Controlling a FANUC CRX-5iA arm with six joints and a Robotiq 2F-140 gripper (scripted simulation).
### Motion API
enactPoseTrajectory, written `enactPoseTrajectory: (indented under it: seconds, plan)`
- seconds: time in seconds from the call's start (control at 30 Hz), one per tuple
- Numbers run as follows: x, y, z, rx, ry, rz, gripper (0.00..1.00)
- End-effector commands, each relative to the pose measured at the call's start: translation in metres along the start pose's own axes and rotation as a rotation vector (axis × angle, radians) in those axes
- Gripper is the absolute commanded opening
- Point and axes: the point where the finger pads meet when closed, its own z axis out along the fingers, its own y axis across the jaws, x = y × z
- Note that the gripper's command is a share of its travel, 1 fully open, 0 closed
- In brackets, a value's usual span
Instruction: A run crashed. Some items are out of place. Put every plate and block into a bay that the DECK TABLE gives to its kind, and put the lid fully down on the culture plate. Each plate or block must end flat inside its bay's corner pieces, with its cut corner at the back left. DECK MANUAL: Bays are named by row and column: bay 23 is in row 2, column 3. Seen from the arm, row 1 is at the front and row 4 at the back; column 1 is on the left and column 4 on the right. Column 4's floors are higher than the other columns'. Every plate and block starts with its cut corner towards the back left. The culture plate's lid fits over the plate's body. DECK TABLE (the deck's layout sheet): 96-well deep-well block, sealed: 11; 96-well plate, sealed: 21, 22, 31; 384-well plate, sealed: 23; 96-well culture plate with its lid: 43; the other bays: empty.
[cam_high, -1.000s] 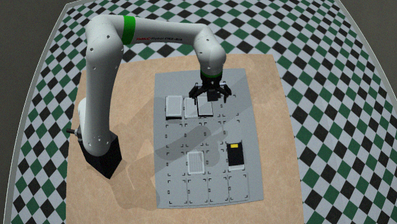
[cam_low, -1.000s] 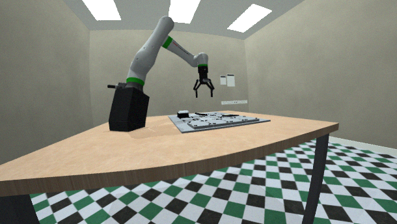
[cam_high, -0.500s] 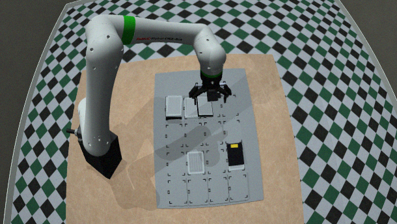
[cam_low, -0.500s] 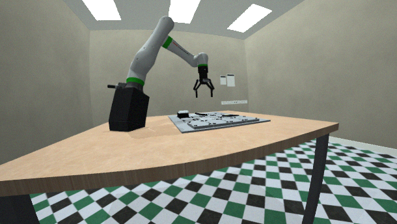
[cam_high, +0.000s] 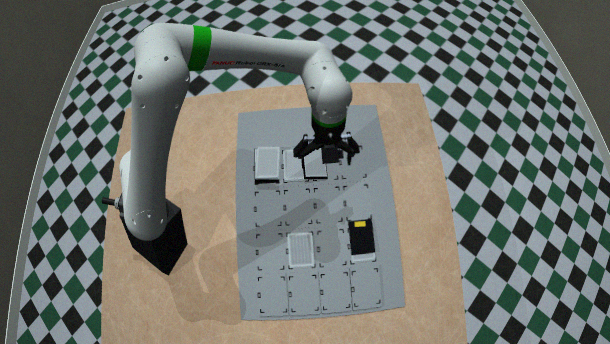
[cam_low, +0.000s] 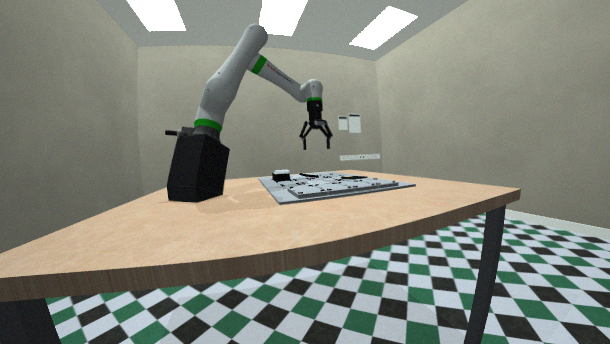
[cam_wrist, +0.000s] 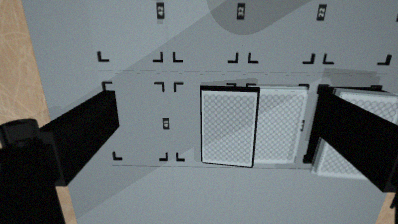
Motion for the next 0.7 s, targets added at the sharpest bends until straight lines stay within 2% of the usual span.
enactPoseTrajectory:
  seconds: [0.0,0.67]
  plan:
    - [0.008,-0.004,-0.001,0.001,-0.001,-0.001,1.00]
    - [0.077,-0.026,-0.001,0.001,-0.001,-0.001,1.00]
